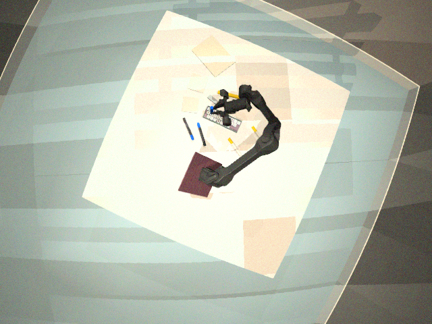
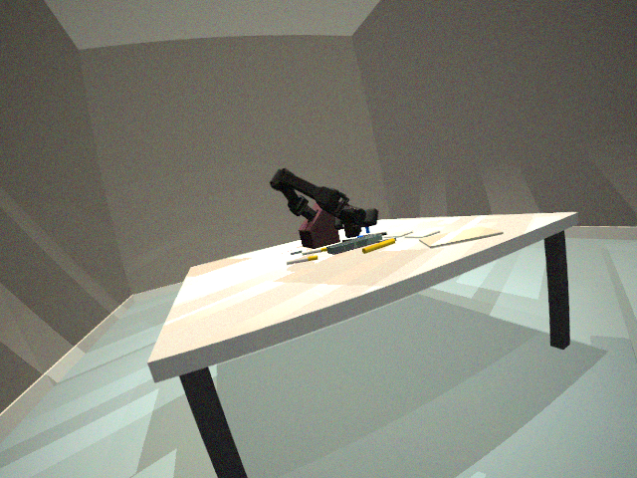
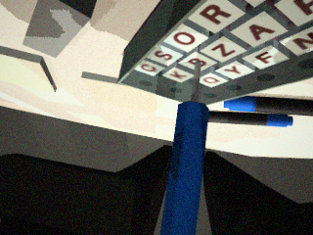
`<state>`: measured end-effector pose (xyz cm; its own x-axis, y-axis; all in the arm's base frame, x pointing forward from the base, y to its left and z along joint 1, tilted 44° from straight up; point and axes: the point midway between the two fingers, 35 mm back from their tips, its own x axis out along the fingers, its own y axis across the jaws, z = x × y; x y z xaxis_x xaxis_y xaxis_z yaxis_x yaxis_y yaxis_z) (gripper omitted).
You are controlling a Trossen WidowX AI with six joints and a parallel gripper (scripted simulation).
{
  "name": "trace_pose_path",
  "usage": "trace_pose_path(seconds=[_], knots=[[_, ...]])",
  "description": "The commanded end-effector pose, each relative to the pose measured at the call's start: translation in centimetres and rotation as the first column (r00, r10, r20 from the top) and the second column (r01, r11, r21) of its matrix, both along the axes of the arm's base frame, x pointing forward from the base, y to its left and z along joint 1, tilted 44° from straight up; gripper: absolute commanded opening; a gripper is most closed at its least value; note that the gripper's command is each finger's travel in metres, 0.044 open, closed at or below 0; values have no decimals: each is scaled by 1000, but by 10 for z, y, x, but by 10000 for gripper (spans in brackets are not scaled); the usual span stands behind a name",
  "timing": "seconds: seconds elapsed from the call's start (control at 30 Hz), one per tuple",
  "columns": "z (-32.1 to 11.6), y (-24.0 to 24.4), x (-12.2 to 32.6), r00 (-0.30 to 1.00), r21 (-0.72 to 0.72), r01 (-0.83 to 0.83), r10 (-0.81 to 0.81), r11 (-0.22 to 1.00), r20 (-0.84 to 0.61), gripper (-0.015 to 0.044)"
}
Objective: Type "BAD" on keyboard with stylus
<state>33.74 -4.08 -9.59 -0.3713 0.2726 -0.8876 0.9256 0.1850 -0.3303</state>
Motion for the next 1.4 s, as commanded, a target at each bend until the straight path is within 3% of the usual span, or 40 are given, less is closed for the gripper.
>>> trace_pose_path(seconds=[0.0, 0.83, 1.03, 1.1, 1.37], knots=[[-2, -2, 0, 1000, -3, -9, 9, 1000, 2, 81], [23, 24, 4, 1000, -4, -21, 21, 1000, 7, 84], [23, 24, 4, 1000, -4, -21, 21, 1000, 7, 44], [26, 21, 4, 1000, -4, -20, 20, 1000, 7, 0], [57, -3, -2, 1000, -2, -8, 8, 1000, 3, 0]])
